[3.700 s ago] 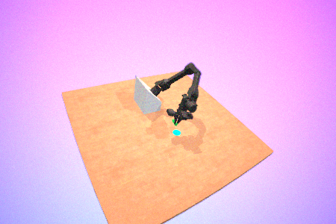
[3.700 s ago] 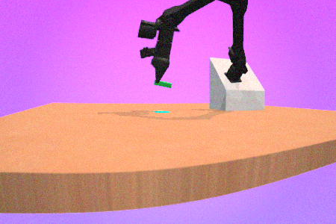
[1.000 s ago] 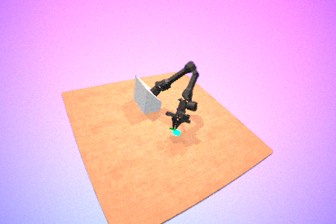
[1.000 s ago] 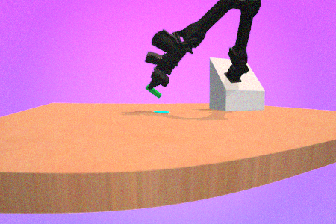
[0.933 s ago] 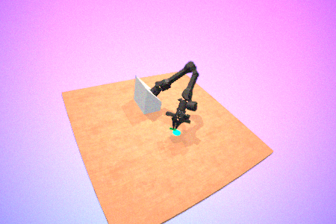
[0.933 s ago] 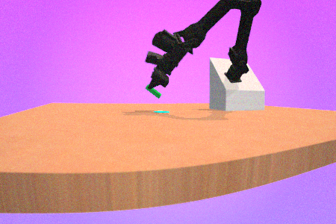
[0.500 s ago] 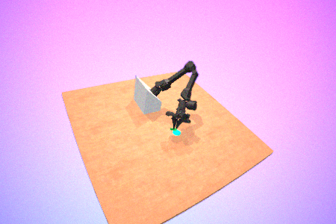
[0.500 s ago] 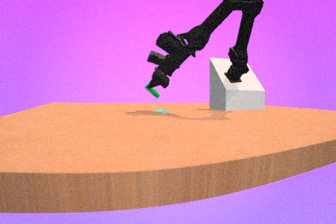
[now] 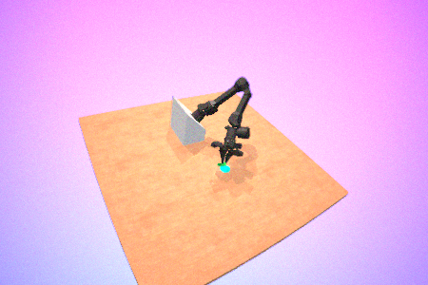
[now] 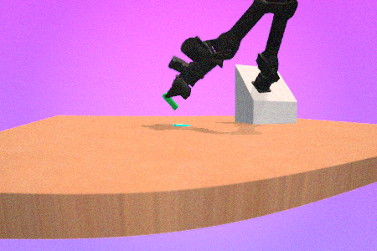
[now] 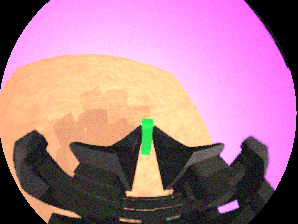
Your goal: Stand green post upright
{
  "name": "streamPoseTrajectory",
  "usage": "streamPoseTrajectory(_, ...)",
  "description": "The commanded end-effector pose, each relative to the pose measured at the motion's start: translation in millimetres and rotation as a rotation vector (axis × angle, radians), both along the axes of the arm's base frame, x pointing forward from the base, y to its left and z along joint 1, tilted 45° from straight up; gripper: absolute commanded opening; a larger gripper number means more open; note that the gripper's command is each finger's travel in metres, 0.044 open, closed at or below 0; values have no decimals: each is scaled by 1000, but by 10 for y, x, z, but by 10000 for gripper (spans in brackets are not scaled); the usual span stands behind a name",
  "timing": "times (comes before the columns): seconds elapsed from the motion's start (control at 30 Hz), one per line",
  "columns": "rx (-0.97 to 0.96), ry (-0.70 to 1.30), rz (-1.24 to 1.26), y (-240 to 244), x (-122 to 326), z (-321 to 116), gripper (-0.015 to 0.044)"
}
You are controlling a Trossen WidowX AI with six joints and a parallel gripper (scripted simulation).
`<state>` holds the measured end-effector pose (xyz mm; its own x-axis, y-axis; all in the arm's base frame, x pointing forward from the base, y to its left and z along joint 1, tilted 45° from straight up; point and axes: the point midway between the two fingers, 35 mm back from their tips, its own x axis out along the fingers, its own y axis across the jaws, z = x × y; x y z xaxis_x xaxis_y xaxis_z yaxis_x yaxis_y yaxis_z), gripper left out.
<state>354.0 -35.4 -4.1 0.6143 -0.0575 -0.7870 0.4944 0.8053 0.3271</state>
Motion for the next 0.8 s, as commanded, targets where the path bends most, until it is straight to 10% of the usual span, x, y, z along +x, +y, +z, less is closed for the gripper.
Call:
streamPoseTrajectory(0.0, -8, -13, -19, 2, -34, -5, 22)
streamPoseTrajectory(0.77, -36, -150, -104, 28, -76, 108, 22)
